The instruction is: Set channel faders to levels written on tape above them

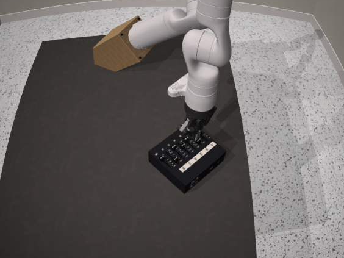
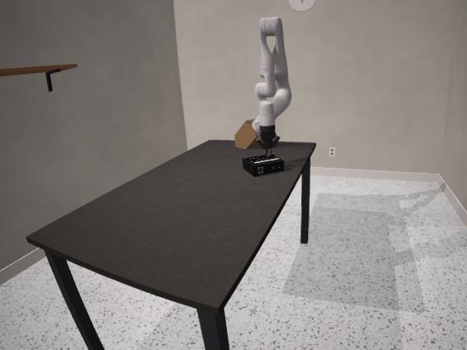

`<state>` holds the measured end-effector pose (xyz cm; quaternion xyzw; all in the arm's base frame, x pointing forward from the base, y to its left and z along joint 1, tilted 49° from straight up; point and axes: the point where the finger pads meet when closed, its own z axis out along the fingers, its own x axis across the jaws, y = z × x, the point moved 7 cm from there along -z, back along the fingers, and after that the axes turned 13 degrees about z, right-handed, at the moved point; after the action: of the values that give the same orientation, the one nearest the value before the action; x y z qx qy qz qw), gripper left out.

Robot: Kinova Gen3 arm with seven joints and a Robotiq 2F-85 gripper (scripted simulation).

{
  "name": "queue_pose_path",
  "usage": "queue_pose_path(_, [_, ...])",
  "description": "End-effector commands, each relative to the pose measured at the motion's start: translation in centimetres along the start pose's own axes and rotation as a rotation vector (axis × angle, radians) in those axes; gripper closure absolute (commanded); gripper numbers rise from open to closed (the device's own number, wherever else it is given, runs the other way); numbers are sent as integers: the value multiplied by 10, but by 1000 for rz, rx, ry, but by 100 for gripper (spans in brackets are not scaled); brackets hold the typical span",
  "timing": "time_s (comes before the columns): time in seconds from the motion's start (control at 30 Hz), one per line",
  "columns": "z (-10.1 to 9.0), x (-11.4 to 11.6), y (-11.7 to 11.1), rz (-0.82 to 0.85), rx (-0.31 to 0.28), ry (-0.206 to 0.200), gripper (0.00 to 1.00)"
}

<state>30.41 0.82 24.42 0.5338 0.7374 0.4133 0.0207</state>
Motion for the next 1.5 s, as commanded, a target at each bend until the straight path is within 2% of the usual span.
queue_pose_path(0.0, [0,0,1,0,-1,-1,100])
queue_pose_path(0.87, [-2,-2,-5,0,-1,-1,100])
queue_pose_path(1.03, [-6,-2,-5,0,-1,-1,100])
queue_pose_path(1.47, [-39,-2,-5,0,-1,-1,100])
